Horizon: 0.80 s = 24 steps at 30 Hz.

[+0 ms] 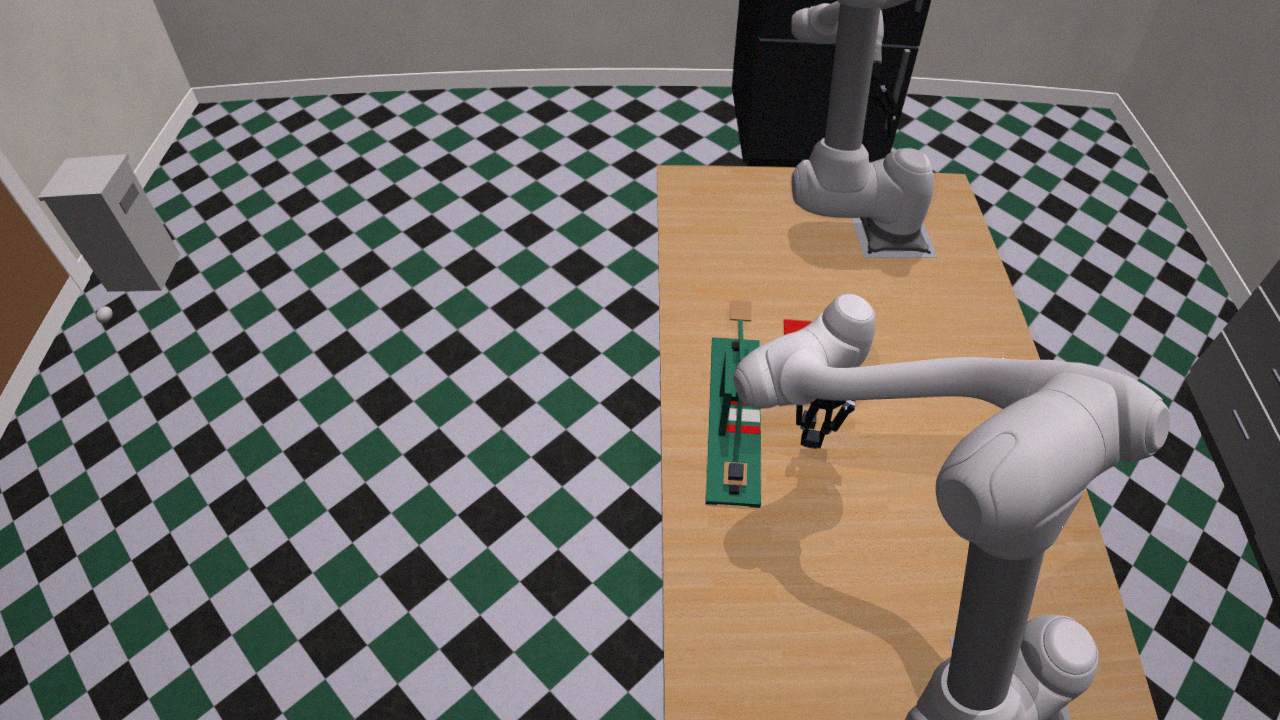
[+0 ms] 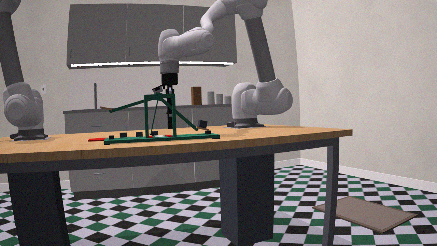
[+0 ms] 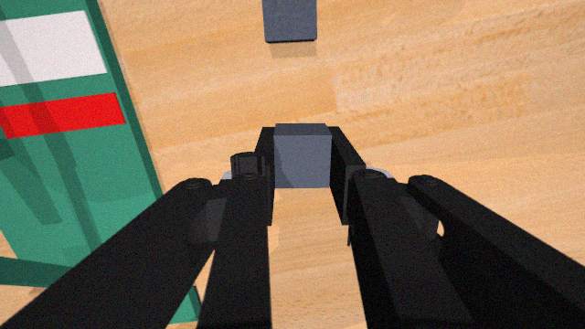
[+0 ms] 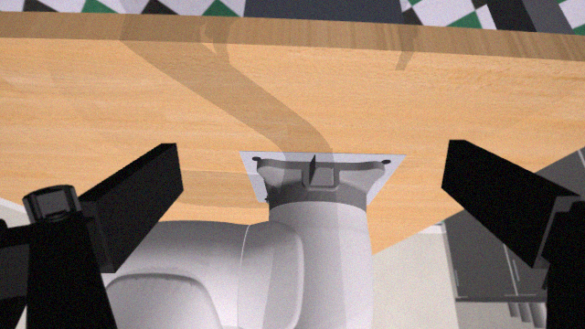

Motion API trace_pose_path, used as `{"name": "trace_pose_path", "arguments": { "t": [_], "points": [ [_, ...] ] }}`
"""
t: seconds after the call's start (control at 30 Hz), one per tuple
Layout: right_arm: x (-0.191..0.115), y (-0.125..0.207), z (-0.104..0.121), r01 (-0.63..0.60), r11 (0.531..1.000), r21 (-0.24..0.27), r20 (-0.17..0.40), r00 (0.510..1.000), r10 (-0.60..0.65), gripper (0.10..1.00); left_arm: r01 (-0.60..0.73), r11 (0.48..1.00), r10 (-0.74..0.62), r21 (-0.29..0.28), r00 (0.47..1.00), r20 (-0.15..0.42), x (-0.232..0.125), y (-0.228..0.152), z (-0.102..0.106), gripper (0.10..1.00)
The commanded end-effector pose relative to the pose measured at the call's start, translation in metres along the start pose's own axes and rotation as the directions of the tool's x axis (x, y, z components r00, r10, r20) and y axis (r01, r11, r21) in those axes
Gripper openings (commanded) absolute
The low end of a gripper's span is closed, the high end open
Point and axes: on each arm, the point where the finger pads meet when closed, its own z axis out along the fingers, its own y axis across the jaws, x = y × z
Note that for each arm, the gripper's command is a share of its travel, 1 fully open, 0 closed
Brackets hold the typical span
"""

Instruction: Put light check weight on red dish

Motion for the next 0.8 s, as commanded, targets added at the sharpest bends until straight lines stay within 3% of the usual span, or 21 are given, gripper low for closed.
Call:
{"name": "trace_pose_path", "arguments": {
  "t": [0.0, 0.23, 0.77],
  "points": [
    [0.0, 0.0, -0.001, 0.0, 1.0, 0.0, -0.001, 1.0, 0.0, 1.0, 0.0, 1.0, 0.0, 0.001, 1.0, -0.001, 0.0, 0.0, -0.009, 0.243],
    [0.0, 0.0, -0.001, 0.0, 1.0, 0.0, -0.001, 1.0, 0.0, 1.0, 0.0, 1.0, 0.0, 0.001, 1.0, -0.001, 0.0, 0.0, -0.034, 0.243],
    [0.0, 0.0, -0.001, 0.0, 1.0, 0.0, -0.001, 1.0, 0.0, 1.0, 0.009, 1.0, -0.009, 0.001, 1.0, -0.001, 0.001, 0.0, -0.035, 0.243]
  ]
}}
